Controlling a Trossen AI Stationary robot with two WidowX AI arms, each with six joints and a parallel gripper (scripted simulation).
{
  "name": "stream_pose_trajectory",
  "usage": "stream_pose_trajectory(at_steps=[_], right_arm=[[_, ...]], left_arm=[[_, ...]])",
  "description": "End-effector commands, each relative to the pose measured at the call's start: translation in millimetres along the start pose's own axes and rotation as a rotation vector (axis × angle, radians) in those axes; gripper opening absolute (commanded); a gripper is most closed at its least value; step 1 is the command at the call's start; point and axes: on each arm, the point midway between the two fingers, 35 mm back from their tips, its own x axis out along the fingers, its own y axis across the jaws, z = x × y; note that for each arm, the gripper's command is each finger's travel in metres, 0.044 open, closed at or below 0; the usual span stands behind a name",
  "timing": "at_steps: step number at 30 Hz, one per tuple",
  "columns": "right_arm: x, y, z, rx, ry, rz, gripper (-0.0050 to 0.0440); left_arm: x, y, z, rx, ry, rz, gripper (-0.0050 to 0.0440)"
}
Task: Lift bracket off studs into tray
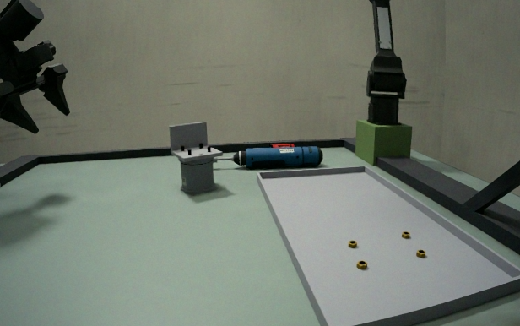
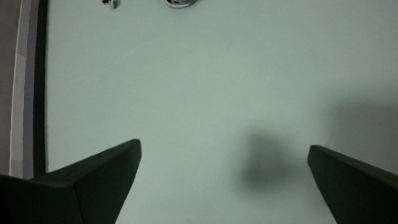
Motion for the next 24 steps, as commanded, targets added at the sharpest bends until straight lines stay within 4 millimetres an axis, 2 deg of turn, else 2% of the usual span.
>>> stream_pose_trajectory(at_steps=[1, 19, 24], right_arm=[[-6.1, 3.2, 5.9, -0.001, -0.022, 0.011, 0.0440], [-6.1, 3.2, 5.9, -0.001, -0.022, 0.011, 0.0440], [-7.7, -18.8, 1.5, 0.014, 0.000, -0.026, 0.0440]], left_arm=[[-3.0, 1.5, 4.9, -0.001, -0.016, 0.004, 0.0440], [-3.0, 1.5, 4.9, -0.001, -0.016, 0.004, 0.0440], [-18.6, 9.9, 25.7, -0.045, -0.067, 0.021, 0.0440]])
